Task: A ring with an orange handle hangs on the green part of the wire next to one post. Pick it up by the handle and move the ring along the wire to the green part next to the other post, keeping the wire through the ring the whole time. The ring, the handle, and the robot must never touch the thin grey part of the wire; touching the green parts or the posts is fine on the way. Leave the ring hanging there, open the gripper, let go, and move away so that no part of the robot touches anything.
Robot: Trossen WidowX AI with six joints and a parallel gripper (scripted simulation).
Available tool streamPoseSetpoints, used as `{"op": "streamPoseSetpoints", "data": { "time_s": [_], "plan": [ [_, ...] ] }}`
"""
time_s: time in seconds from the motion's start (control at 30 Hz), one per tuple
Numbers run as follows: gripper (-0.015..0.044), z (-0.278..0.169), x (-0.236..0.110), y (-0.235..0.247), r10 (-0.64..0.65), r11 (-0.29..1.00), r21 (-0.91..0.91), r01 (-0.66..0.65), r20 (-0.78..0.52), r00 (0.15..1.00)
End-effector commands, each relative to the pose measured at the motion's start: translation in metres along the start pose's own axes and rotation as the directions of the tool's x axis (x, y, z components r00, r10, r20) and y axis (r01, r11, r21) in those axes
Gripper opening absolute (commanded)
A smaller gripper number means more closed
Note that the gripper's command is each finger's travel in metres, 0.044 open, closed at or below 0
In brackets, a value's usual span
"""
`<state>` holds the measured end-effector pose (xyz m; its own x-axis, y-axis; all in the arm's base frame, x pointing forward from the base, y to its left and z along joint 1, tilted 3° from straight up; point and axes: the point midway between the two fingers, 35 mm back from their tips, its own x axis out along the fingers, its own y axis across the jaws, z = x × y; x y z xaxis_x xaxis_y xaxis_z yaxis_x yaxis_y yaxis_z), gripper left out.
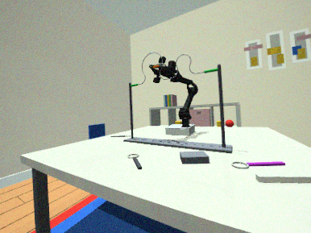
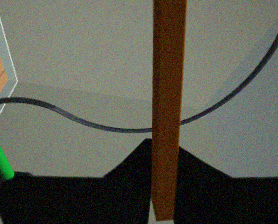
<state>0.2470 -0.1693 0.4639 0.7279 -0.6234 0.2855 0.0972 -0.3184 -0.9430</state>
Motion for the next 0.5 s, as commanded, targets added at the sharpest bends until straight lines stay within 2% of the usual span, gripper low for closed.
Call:
{"op": "streamPoseSetpoints", "data": {
  "time_s": [0.0, 0.47],
  "plan": [
    [-0.015, 0.0005, -0.001, -0.0007, -0.028, 0.998, -0.05, 0.029, 0.01, 1.0],
    [-0.015, 0.0002, -0.0007, -0.0013, -0.091, 0.982, -0.162, 0.095, 0.03, 0.995]
  ]
}}
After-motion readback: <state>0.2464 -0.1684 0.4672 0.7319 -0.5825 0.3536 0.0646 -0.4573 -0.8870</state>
